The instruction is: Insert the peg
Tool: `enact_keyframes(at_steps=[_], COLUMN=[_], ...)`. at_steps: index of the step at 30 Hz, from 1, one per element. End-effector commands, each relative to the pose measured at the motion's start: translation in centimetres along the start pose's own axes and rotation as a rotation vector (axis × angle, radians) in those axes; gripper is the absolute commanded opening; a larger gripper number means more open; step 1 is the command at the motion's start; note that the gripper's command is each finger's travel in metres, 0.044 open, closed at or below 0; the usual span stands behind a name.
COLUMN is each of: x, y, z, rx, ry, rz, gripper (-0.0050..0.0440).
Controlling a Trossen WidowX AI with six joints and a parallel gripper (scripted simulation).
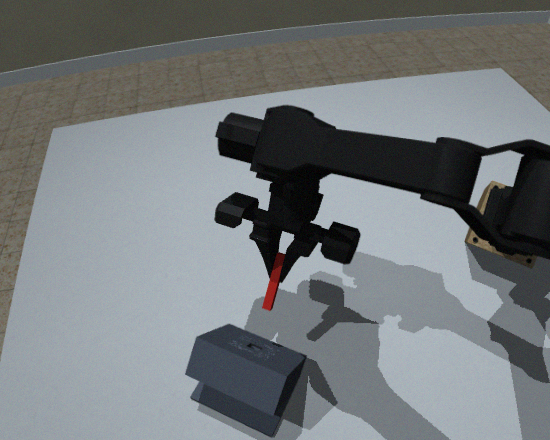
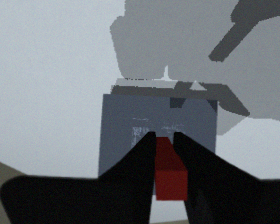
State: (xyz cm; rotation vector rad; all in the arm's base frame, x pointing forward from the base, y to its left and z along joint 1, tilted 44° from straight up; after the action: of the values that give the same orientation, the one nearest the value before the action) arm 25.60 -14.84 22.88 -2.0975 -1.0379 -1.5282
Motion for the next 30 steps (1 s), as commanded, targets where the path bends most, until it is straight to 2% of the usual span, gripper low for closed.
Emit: enact_keyframes(at_steps=[1, 30], x=[0.5, 1.2], y=[-0.2, -0.2], z=[0.1, 1.5], rx=[-0.007, -0.012], ry=[0.011, 0.069], rz=[-0.006, 0.042], gripper=[0.0, 0.0])
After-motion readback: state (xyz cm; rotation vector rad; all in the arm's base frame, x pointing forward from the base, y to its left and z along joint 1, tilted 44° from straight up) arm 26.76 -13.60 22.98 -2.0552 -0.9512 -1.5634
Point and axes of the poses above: the point midway between the two fingers, 35 mm back from their tips, its own z axis out along the fingers, its own y axis across the jaws, x = y × z, the point moved 8 cm from there along -z, back along the fingers, and after that the axes turned 1 degree about -z, right-handed, at the moved point
